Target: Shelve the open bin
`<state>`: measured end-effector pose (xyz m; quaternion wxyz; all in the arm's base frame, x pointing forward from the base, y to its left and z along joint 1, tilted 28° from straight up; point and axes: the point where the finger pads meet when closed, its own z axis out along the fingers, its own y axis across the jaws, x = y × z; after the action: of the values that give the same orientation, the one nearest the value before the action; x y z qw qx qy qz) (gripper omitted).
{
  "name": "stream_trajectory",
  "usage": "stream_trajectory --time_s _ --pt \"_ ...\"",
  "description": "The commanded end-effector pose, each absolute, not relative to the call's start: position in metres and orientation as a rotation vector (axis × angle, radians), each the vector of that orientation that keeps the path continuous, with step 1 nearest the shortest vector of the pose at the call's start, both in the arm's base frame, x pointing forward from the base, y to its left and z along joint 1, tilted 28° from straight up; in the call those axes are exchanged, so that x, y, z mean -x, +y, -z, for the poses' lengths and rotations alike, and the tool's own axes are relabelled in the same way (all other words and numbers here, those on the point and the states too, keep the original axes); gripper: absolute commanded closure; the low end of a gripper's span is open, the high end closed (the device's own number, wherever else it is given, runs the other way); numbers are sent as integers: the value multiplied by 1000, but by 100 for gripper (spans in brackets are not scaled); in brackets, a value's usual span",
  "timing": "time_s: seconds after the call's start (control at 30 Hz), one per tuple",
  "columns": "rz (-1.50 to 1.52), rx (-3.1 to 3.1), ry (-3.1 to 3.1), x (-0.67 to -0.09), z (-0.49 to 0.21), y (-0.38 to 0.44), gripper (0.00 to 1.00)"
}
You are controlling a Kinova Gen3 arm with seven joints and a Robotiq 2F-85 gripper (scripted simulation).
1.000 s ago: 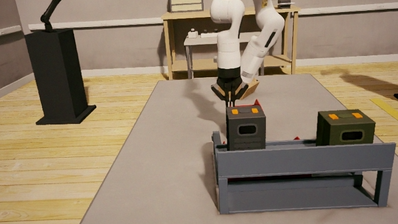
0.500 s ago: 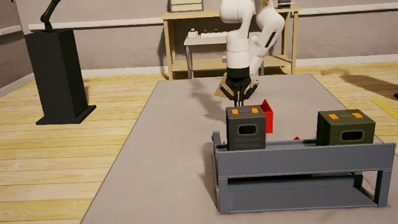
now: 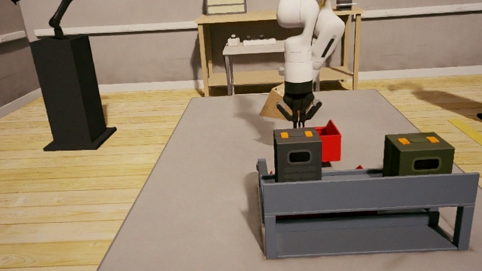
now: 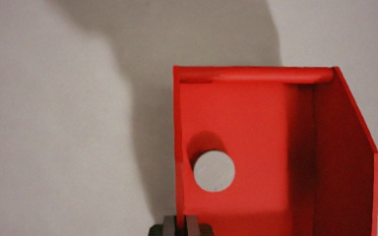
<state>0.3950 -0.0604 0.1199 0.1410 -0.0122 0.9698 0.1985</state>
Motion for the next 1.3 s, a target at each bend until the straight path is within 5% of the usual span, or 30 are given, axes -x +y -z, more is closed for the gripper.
stream_trajectory --time_s 0.0,1.27 --pt "-568 32 2799 -396 -122 -58 90" --pt "-569 32 2799 -393 -144 -2 90"
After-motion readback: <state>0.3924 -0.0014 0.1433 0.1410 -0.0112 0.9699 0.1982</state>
